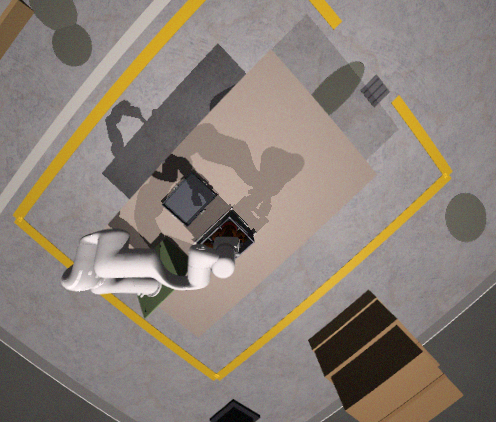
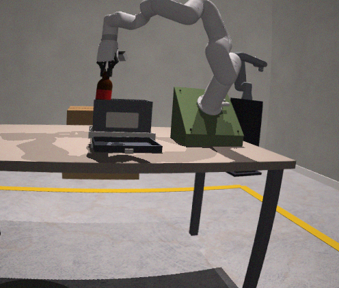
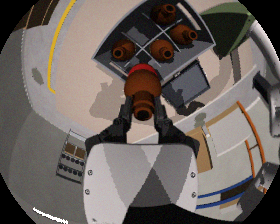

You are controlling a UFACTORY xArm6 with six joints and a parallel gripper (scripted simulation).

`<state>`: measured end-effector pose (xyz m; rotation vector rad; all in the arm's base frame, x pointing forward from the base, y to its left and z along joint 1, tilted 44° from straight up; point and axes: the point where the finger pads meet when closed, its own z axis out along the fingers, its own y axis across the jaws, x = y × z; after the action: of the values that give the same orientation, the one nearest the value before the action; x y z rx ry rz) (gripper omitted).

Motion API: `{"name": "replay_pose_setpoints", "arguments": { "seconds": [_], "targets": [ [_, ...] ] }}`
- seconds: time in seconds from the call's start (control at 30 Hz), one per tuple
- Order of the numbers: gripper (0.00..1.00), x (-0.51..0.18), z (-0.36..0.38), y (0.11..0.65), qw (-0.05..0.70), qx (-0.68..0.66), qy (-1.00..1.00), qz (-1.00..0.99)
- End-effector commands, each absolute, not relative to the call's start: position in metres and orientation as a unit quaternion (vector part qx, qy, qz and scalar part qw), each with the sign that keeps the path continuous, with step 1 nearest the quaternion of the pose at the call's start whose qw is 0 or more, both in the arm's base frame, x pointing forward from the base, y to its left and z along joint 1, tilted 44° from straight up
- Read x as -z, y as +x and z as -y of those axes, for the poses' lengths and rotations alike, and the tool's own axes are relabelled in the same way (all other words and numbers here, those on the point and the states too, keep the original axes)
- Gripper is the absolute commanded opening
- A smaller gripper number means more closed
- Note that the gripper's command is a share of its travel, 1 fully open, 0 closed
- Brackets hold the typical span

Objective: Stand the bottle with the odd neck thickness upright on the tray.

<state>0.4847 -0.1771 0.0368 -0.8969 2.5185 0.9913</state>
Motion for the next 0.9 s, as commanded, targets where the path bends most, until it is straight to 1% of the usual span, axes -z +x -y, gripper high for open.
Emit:
{"name": "replay_pose_setpoints", "arguments": {
  "seconds": [0.0, 0.87],
  "targets": [
    [0.00, -0.0414, 0.1818, 0.4853, 0.146, -0.342, -0.311, -0.874],
    [0.00, -0.0492, 0.1893, 0.4848, 0.146, -0.342, -0.311, -0.874]
  ]
}}
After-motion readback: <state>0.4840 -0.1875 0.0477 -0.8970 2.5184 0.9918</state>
